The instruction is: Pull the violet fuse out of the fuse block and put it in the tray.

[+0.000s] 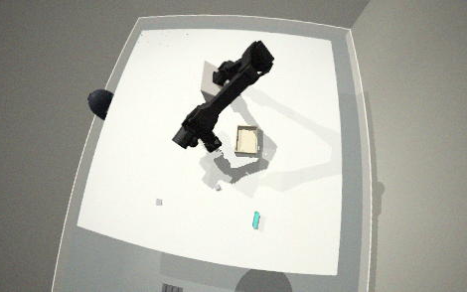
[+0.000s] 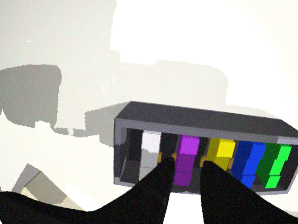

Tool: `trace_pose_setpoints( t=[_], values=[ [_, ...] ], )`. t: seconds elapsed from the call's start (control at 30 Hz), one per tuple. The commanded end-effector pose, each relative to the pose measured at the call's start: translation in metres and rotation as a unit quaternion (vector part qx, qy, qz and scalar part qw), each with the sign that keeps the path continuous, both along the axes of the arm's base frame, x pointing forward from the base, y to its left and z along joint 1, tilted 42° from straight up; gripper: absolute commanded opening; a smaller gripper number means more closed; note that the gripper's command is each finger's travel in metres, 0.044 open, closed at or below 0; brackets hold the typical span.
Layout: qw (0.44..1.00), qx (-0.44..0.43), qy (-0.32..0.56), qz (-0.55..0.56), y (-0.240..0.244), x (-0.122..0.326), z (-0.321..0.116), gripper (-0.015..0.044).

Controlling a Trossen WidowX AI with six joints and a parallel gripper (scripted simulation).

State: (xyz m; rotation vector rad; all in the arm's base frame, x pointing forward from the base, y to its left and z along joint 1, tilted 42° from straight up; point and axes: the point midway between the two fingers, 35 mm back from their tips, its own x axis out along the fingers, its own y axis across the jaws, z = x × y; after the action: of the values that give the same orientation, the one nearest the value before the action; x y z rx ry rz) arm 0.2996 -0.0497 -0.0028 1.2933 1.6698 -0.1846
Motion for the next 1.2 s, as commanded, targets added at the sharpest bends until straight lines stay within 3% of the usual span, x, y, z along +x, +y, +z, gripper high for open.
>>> trace_pose_setpoints(
  t=[0.0,0.47,0.83,1.17],
  values=[
    [1.0,0.003,0.001,-0.001,0.0028,0.0001,-0.0023,0.0073],
    [1.0,0.003,0.001,-0.001,0.0069,0.0004,-0.0068,0.0073],
    [1.0,0.0,0.0,0.0,0.0056,0.0006,-0.006,0.0],
    [1.0,0.0,0.0,0.0,0.0035,0.0006,-0.0038,0.0]
  ],
)
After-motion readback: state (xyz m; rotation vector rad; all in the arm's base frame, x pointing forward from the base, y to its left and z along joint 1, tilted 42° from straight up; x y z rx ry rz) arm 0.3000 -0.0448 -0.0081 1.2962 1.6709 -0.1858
